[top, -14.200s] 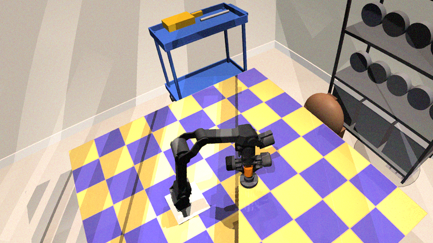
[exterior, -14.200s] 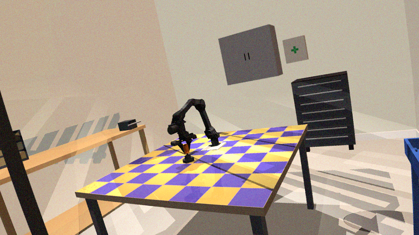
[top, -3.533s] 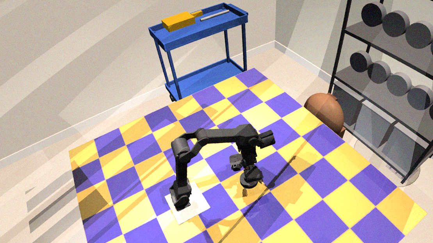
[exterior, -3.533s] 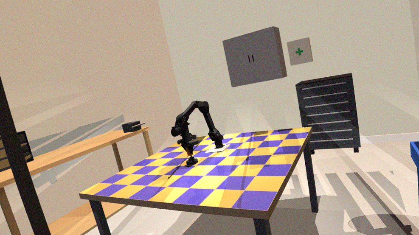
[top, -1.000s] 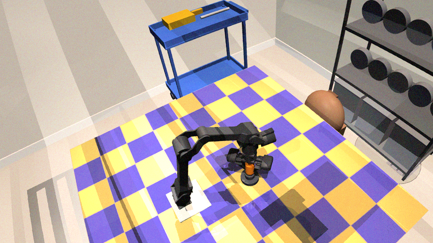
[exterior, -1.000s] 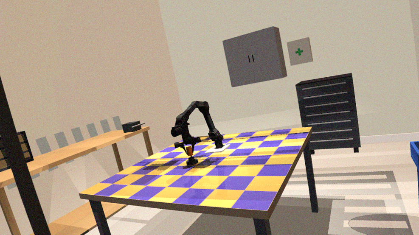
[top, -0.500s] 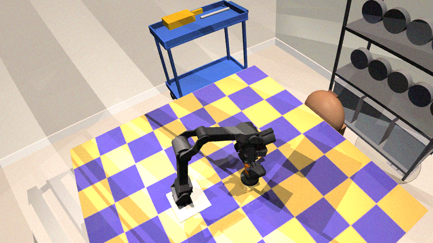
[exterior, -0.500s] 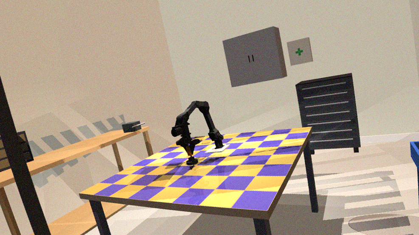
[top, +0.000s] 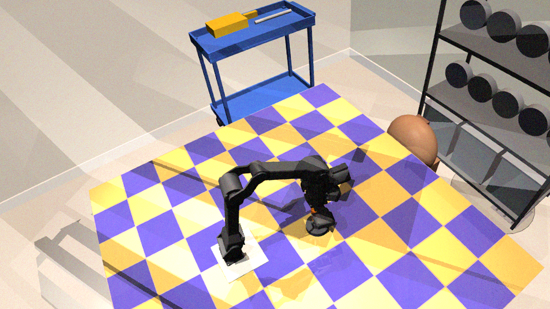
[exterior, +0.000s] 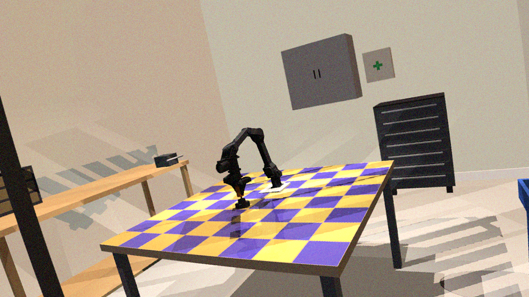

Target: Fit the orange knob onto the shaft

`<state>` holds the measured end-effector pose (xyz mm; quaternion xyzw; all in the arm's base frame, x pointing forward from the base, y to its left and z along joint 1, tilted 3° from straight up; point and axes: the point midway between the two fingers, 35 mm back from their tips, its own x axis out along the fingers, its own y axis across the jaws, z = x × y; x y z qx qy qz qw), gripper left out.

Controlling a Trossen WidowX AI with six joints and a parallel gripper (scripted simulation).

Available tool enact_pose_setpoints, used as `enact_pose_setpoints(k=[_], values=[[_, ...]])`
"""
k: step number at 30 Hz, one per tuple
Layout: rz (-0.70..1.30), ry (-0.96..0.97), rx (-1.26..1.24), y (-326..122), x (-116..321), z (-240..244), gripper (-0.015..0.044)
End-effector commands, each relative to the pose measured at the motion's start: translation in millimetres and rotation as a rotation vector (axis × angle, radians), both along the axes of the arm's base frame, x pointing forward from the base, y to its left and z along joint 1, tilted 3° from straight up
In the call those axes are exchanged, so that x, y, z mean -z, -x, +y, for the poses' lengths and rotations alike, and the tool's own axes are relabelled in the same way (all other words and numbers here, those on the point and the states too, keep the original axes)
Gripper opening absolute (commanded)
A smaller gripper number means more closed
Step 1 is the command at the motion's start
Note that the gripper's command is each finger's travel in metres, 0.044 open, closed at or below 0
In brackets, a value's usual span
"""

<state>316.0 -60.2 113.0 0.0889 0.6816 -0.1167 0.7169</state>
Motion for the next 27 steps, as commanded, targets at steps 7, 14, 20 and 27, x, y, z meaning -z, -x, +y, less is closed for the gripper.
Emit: enact_pose_setpoints(k=[7,14,20,27], values=[[-0.007,0.002,0.005,-2.6,1.2,-0.7,0.0],[-0.007,0.002,0.005,-1.0,1.1,-0.3,0.0],[-0.007,0.002,0.005,1.2,1.6,0.2,0.0],[-0.007,0.002,0.005,2.0,0.8,0.4,0.0]])
